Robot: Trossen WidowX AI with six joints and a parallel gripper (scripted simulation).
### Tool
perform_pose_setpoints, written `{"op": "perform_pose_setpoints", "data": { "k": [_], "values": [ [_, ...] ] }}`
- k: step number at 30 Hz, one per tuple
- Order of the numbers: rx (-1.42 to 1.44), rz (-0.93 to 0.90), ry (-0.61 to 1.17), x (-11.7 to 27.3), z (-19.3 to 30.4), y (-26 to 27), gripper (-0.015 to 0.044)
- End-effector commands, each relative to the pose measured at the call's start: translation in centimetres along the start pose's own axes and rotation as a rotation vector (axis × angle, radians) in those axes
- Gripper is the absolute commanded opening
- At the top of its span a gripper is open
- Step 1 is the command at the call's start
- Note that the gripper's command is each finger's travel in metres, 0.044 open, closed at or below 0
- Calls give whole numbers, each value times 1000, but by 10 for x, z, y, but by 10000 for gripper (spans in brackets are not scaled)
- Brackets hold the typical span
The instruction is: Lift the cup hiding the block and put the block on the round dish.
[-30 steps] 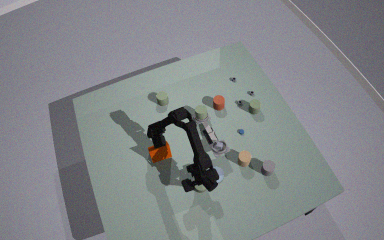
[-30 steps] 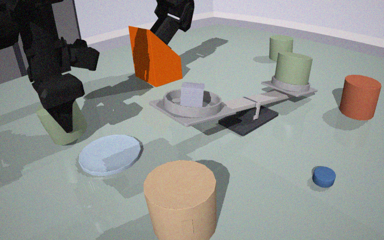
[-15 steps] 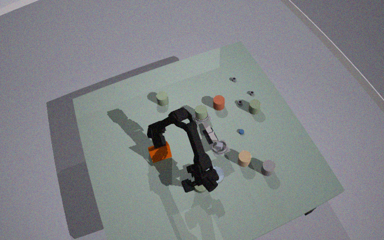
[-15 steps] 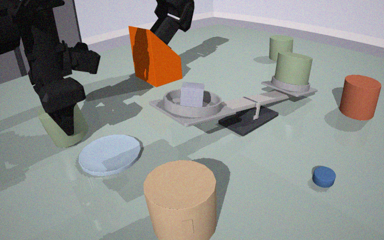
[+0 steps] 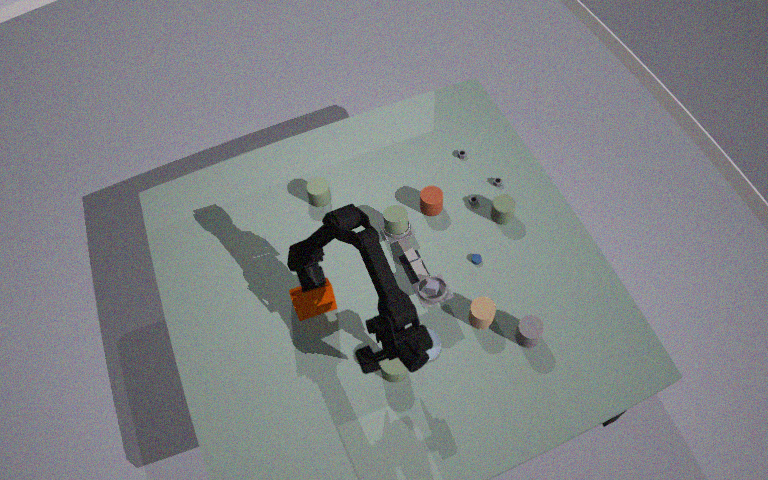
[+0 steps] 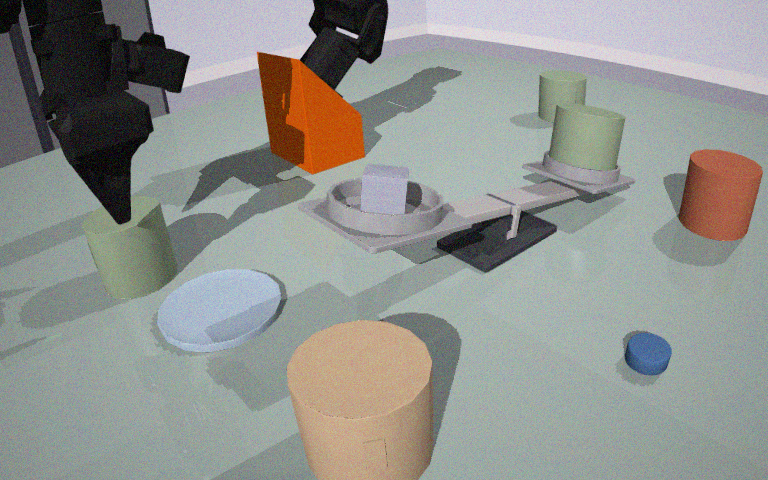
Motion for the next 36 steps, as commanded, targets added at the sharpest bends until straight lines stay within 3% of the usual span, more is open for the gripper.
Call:
{"op": "perform_pose_setpoints", "data": {
  "k": [1,8,31,36],
  "values": [
    [3,-5,-8,5,-1,1,440],
    [17,-65,37,20,-10,-37,260],
    [-689,-5,-11,57,-116,-189,260],
    [-737,-5,-19,58,-126,-198,260]
  ]
}}
Point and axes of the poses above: the point midway between the two fingers, 35 mm back from their tips, its own x axis back along the fingers, its own y axis across the jaws, z = x × y, the point moved 10 cm from there along x, back along the fingers, and after that the axes turned 9 degrees about x, right-handed, at the moved point
